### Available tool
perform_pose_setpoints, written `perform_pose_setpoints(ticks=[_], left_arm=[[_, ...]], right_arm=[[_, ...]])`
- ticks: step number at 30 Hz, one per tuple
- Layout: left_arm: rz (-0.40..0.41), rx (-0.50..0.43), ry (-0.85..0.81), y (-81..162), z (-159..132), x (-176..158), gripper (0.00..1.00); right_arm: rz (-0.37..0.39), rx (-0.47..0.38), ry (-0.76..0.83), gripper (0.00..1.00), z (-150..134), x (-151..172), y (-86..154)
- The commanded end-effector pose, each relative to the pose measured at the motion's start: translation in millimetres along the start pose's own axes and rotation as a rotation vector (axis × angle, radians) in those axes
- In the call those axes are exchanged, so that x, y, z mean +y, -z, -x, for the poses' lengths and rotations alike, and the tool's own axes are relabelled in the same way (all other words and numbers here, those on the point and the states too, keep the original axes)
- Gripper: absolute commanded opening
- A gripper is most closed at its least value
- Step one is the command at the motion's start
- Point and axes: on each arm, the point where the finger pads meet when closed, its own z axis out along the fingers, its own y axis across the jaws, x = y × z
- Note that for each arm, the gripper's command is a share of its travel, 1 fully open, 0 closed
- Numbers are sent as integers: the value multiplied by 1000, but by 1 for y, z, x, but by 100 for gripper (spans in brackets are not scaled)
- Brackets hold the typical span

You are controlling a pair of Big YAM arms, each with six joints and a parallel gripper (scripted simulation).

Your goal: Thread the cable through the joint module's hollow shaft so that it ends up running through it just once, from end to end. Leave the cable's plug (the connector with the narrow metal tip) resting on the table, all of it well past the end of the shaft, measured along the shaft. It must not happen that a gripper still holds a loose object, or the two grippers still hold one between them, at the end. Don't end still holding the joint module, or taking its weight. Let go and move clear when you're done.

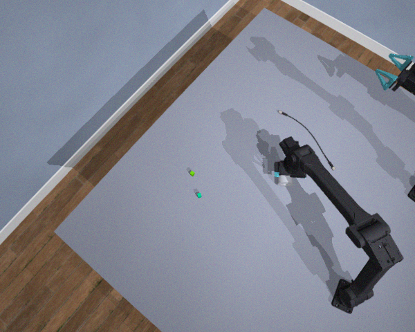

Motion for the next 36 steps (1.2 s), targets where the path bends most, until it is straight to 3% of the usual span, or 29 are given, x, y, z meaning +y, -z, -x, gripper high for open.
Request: perform_pose_setpoints(ticks=[1,24,25,36], left_arm=[[-3,6,-3,-14,0,6,96],[-3,5,-3,-39,-1,6,96],[-3,5,-3,-39,-1,7,70],[-4,-1,6,-34,3,7,70]], right_arm=[[-8,-69,-2,100,41,-4,-2],[-8,-69,-2,100,41,-4,-2],[-8,-69,-2,100,41,-4,-2],[-8,-69,-2,100,41,-4,-2]])
